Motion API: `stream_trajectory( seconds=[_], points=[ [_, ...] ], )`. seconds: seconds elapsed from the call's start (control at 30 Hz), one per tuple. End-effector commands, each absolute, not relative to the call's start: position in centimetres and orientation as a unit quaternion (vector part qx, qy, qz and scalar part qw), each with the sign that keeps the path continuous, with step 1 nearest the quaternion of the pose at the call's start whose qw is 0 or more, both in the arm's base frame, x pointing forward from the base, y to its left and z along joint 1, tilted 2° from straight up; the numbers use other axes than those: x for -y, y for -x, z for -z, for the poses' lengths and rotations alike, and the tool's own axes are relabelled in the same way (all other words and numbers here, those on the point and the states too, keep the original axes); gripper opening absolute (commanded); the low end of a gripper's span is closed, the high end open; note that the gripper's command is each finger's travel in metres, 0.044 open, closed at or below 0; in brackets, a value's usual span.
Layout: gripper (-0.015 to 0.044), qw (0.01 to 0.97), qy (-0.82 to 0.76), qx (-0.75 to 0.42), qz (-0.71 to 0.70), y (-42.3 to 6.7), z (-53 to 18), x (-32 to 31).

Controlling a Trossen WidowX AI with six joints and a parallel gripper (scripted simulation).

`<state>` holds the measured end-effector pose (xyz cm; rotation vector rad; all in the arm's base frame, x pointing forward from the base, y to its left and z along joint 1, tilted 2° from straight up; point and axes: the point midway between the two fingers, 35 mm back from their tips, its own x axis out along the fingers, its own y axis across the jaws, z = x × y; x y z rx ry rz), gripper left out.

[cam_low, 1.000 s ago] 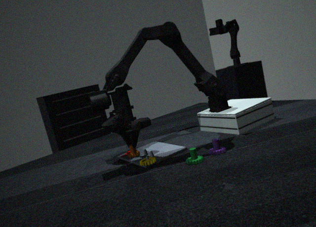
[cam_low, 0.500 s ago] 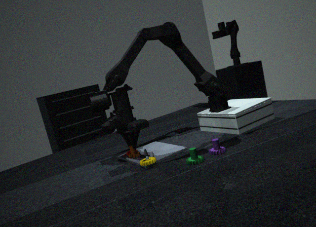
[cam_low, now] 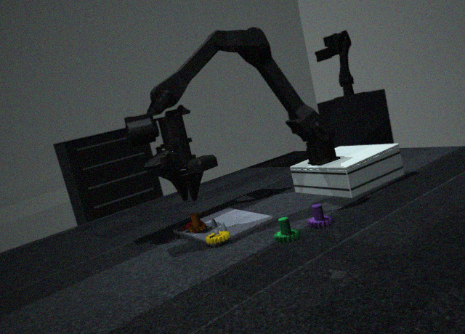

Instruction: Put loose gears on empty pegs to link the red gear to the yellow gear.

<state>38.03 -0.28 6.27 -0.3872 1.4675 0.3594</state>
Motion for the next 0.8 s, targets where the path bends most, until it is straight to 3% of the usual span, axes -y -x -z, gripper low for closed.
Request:
stream_trajectory(
  seconds=[0.0, 0.33, 0.63, 0.77],
  points=[
    [0.0193, 0.709, 0.180, -0.661, -0.168, -37.7, -6.1, -0.9],
    [0.0440, 0.675, 0.271, -0.633, -0.264, -29.0, -5.7, -14.6],
    [0.0440, 0.634, 0.351, -0.596, -0.346, -17.9, -4.8, -21.0],
    [0.0440, 0.631, 0.356, -0.593, -0.351, -17.0, -4.7, -21.4]
  ],
)
